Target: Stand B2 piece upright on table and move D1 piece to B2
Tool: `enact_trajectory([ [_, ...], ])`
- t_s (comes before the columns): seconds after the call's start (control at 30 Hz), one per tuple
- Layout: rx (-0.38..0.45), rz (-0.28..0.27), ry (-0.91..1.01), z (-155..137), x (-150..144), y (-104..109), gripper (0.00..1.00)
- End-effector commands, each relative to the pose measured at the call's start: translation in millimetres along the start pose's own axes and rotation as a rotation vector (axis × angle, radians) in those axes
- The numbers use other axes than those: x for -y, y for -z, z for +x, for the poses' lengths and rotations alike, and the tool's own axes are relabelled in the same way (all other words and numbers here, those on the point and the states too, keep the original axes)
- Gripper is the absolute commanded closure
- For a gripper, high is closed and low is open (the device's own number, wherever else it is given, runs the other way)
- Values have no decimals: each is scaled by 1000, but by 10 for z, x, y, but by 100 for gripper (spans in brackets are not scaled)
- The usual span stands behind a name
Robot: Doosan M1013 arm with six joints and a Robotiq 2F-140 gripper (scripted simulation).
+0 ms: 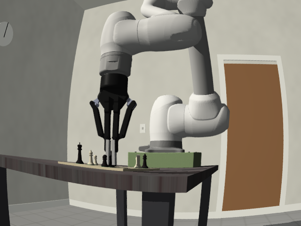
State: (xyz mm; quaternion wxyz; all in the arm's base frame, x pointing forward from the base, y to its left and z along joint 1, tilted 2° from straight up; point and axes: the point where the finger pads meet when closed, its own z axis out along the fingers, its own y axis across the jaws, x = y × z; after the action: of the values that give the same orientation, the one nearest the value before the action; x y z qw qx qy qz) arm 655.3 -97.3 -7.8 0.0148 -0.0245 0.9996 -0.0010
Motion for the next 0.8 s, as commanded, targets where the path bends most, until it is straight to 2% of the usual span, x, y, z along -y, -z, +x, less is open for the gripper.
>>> enact_trajectory([
  [0.0, 0, 0, 0, 1, -1, -1, 100],
  [0.5, 0, 0, 0, 1, -1, 31, 100],
  [0.63, 0, 0, 0, 1, -1, 193, 100],
  [0.77, 0, 0, 0, 0, -1, 473, 100],
])
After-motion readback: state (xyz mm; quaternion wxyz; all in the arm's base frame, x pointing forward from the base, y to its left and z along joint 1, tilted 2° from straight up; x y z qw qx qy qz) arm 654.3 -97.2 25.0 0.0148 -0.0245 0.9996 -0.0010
